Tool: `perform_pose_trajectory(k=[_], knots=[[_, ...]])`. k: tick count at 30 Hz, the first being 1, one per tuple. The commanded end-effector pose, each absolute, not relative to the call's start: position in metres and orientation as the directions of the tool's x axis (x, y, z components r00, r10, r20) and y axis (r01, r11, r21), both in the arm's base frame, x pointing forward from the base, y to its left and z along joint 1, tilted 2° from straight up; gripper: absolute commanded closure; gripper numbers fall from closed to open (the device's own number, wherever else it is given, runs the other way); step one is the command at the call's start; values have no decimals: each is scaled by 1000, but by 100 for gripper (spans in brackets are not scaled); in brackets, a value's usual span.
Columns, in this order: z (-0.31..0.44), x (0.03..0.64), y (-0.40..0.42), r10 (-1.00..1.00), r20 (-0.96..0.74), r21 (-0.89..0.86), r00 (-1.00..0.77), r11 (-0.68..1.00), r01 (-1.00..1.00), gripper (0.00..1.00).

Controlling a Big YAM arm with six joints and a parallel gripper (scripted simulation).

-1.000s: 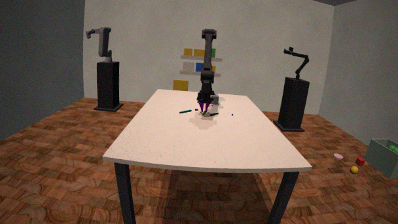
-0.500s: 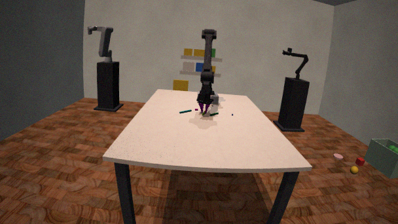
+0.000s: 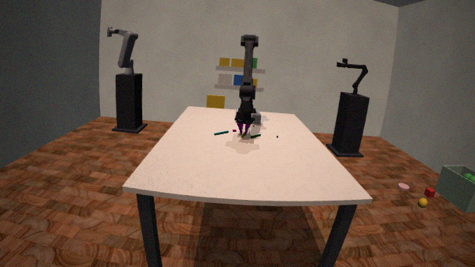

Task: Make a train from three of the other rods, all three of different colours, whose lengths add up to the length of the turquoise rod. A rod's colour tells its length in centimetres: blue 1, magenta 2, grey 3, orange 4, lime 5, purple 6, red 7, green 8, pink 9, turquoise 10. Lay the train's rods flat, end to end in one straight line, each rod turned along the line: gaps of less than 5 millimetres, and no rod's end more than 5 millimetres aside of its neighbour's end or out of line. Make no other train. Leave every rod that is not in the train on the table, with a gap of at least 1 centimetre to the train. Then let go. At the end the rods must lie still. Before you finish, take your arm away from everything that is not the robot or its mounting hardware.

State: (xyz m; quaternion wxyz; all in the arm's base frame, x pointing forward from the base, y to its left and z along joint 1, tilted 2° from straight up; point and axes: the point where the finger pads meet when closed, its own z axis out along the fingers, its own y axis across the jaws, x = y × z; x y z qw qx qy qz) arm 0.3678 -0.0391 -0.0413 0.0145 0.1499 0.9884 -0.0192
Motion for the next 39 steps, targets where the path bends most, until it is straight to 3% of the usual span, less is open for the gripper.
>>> perform_pose_trajectory(k=[1,17,18,39], knots=[[-47,368,-44,298,-29,-36,-954,954,299,77],[-47,368,-44,298,-29,-36,-954,954,299,77],[-47,368,-44,298,-29,-36,-954,954,299,96],[-47,368,-44,299,-29,-36,-954,953,299,96]])
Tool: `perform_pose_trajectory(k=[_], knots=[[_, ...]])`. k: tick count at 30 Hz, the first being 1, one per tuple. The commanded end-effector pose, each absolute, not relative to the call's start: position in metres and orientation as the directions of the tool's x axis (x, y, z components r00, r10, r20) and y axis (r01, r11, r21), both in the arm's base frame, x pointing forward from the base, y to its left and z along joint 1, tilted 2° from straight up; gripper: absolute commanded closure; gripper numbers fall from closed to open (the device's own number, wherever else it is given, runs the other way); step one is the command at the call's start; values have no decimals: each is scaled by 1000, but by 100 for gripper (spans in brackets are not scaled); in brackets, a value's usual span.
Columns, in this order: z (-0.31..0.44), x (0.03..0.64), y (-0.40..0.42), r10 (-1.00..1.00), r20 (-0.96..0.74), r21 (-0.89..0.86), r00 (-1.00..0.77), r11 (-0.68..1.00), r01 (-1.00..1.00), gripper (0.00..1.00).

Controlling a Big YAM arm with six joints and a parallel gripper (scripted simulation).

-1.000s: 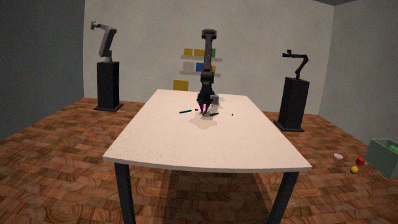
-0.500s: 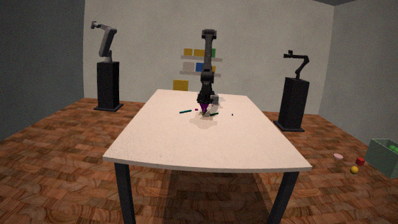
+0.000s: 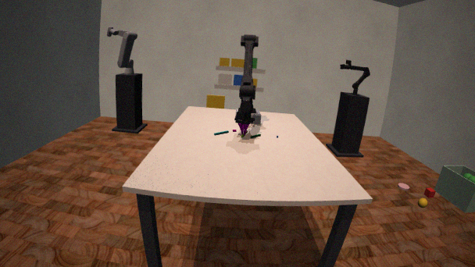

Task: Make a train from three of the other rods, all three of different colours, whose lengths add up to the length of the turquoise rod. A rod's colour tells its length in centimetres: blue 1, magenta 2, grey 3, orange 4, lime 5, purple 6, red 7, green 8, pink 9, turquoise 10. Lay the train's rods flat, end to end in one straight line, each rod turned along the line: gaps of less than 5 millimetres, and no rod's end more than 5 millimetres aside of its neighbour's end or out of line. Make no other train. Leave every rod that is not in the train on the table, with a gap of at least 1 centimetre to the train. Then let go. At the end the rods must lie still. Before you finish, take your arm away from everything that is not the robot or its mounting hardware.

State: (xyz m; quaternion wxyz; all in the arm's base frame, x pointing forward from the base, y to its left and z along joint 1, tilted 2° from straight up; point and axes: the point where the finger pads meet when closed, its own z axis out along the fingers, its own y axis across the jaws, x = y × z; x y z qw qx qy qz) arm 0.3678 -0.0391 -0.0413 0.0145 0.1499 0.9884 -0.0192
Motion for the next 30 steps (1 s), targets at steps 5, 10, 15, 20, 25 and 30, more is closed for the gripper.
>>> perform_pose_trajectory(k=[5,10,15,20,25,30], knots=[[-47,368,-44,299,-29,-36,-954,953,299,96],[-47,368,-44,299,-29,-36,-954,953,299,96],[-45,367,-43,299,-17,-38,-954,953,299,96],[-16,389,-44,298,-82,-24,-951,953,301,96],[17,391,-38,297,-88,-22,-951,954,300,96],[58,390,-34,295,-93,-20,-951,954,298,96]])
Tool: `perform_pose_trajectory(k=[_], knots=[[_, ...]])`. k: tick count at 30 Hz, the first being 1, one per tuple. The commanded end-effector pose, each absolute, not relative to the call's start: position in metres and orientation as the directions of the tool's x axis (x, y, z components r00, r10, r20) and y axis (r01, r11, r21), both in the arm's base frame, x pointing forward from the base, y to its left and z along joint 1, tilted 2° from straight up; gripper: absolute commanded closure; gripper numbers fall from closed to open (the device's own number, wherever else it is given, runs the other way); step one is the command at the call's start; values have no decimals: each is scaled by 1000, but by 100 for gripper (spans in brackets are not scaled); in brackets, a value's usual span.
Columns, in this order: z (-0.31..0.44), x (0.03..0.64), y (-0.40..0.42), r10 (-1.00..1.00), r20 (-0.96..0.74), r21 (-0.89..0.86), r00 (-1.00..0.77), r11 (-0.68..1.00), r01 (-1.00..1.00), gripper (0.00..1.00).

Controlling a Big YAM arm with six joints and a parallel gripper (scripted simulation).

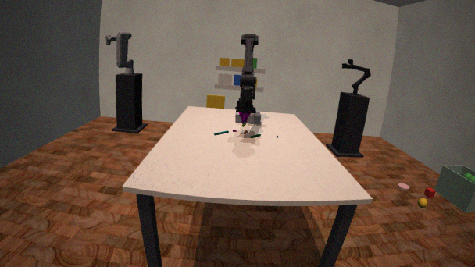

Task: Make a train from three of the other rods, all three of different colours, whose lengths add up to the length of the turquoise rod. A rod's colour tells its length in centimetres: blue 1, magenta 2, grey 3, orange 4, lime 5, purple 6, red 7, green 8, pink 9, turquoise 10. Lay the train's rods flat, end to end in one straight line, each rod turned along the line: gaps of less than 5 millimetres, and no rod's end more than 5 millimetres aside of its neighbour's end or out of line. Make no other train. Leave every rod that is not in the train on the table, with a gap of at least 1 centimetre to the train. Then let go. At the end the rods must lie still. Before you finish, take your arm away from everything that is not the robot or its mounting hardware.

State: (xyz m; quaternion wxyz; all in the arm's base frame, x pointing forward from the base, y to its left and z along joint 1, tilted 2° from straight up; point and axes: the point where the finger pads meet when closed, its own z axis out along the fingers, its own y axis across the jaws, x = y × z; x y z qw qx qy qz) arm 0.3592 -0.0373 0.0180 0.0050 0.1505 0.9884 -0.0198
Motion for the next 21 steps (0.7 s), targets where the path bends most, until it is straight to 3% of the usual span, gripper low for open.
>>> perform_pose_trajectory(k=[1,6,7,21], knots=[[65,390,-34,294,-93,-20,-951,955,297,96],[78,389,-35,297,-92,-20,-950,954,300,96],[51,363,-33,296,-10,-40,-955,954,296,96],[55,365,-32,281,-29,-36,-959,959,282,96]])
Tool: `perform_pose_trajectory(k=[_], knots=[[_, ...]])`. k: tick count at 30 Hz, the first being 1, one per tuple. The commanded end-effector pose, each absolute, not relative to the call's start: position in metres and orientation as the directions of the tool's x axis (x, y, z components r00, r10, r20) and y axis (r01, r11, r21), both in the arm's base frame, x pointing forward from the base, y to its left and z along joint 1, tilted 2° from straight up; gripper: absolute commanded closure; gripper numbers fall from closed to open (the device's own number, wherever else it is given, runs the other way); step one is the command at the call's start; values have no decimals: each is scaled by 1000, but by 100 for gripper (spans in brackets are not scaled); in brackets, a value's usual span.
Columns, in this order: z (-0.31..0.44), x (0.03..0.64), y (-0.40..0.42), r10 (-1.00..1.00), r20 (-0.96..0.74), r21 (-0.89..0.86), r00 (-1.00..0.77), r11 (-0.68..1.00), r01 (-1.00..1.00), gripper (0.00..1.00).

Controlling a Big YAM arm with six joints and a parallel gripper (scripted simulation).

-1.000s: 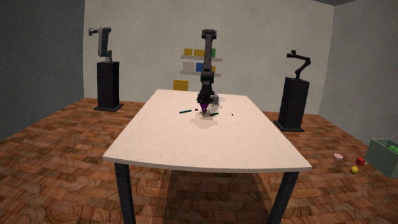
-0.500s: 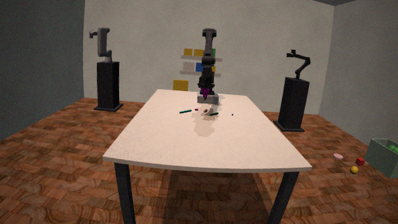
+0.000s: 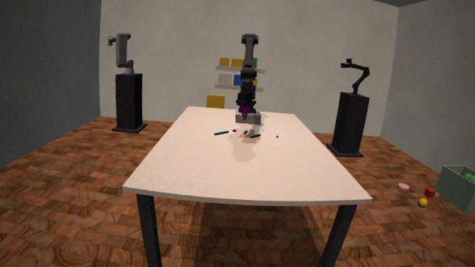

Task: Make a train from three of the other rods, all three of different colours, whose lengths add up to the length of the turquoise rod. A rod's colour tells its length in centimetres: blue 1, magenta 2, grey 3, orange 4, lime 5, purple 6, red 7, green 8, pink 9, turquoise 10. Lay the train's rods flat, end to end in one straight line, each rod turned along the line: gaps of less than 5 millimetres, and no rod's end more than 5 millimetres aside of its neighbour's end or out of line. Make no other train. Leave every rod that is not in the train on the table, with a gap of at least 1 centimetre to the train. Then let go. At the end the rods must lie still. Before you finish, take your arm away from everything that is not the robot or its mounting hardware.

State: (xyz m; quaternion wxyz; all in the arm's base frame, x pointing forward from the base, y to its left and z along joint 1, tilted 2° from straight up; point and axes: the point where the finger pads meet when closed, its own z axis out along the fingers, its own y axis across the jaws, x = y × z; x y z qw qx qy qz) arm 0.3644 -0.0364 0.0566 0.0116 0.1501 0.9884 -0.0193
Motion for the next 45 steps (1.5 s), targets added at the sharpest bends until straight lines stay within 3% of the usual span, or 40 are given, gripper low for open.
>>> perform_pose_trajectory(k=[1,20,45], knots=[[55,365,-32,281,-29,-36,-959,959,282,96],[60,366,-32,275,-49,-32,-960,961,276,96],[-25,364,-42,291,-32,-35,-956,956,292,96]])
